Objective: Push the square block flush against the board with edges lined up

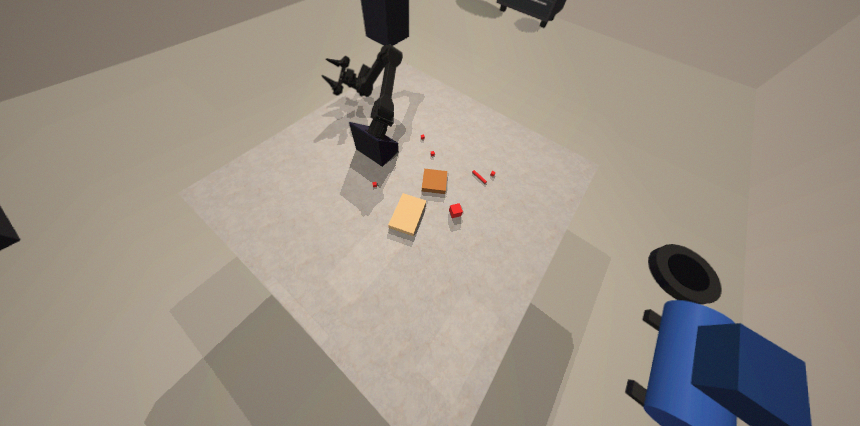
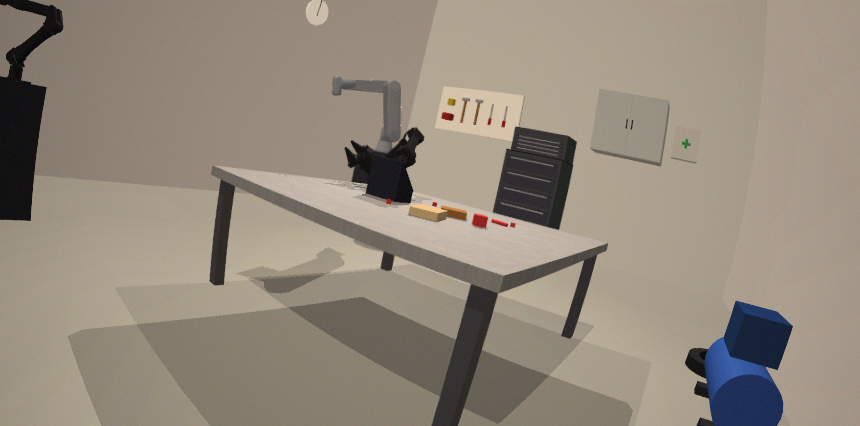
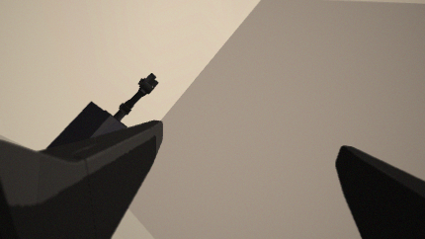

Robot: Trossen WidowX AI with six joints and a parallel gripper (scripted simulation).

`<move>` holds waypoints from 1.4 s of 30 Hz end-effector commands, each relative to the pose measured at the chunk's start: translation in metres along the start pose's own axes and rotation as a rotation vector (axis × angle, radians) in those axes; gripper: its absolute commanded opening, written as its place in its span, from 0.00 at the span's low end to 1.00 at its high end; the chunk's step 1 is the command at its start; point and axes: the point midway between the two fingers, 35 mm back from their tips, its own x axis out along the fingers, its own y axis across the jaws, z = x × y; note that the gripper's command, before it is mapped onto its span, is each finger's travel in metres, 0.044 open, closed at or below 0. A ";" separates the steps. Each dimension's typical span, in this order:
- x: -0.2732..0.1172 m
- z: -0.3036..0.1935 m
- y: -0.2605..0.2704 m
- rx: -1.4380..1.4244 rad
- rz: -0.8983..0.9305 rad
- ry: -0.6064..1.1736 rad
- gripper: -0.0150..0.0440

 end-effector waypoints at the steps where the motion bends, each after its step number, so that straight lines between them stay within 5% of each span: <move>1: 0.000 0.000 0.000 0.000 0.000 0.000 0.89; 15: -0.048 -0.021 -0.014 0.077 -0.082 0.156 0.26; 42: -0.150 -0.046 -0.065 0.183 -0.310 0.550 0.25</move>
